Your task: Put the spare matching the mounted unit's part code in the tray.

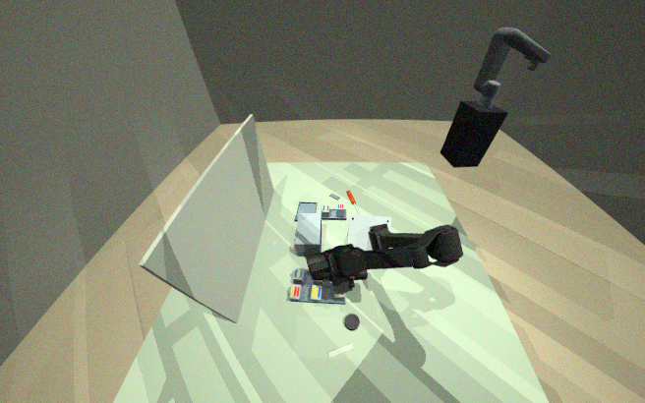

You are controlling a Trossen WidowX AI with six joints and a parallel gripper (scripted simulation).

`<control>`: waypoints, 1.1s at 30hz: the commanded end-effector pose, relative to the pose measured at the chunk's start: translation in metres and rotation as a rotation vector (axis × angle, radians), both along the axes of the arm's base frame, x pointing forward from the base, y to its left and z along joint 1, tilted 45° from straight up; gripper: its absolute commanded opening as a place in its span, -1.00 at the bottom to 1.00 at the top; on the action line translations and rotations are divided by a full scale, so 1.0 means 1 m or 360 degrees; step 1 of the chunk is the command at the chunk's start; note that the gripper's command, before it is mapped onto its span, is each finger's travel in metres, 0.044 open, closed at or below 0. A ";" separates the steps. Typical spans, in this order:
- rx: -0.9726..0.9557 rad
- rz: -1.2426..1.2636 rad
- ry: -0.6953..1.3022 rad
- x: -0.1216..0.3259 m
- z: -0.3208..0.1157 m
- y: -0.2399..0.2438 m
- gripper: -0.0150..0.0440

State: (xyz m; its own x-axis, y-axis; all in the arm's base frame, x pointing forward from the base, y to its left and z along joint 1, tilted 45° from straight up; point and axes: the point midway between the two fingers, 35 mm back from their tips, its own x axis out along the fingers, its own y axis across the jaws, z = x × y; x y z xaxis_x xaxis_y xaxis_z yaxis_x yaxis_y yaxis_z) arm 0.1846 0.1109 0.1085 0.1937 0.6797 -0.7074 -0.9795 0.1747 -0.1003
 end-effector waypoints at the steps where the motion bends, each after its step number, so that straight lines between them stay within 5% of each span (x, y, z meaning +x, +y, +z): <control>1: 0.0000 0.0000 0.0000 0.000 0.000 0.000 0.44; 5: 0.0000 0.0000 0.0000 0.000 0.000 0.000 0.08; 14: 0.0000 0.0000 0.0000 0.000 0.000 0.000 -0.12; 18: 0.0000 0.0000 0.0000 0.000 0.000 0.000 -0.48; 33: -0.0022 -0.0001 0.0004 -0.001 0.012 -0.016 -0.49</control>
